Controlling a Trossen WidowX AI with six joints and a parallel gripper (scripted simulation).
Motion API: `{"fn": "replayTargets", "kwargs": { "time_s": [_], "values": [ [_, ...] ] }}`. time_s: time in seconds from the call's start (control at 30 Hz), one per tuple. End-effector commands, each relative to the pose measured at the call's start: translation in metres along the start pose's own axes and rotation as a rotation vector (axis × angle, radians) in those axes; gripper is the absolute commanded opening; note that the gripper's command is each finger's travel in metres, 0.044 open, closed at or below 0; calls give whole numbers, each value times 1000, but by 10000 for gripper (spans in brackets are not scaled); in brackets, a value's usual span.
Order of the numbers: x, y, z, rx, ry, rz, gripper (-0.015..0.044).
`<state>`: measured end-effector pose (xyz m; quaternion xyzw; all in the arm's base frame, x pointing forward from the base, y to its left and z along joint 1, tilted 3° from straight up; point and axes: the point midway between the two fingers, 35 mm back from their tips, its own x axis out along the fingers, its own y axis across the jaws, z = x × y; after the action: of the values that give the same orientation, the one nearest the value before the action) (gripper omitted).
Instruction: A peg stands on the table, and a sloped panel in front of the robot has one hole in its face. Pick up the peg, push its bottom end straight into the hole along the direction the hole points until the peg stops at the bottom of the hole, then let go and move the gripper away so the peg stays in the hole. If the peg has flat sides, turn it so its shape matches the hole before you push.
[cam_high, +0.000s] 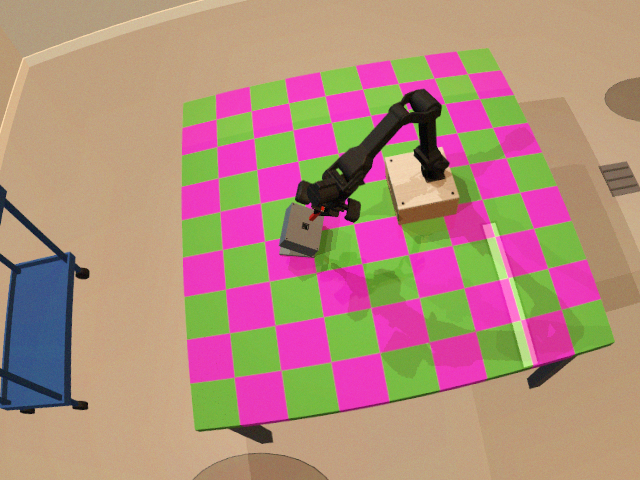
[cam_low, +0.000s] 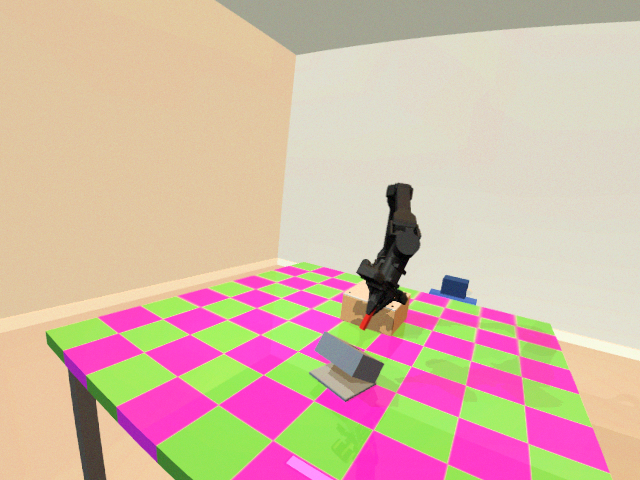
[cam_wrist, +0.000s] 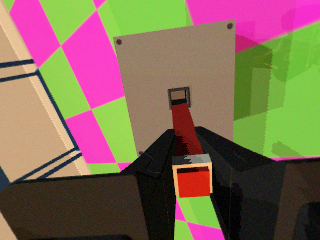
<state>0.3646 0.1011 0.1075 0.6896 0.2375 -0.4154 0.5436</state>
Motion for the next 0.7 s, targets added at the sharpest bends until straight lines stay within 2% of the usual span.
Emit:
{"fn": "replayTargets", "kwargs": {
  "time_s": [0.0, 0.67],
  "values": [
    [10, -2, -2, -8, 5, 1, 0],
    [29, -2, -3, -11, 9, 4, 0]
  ]
}}
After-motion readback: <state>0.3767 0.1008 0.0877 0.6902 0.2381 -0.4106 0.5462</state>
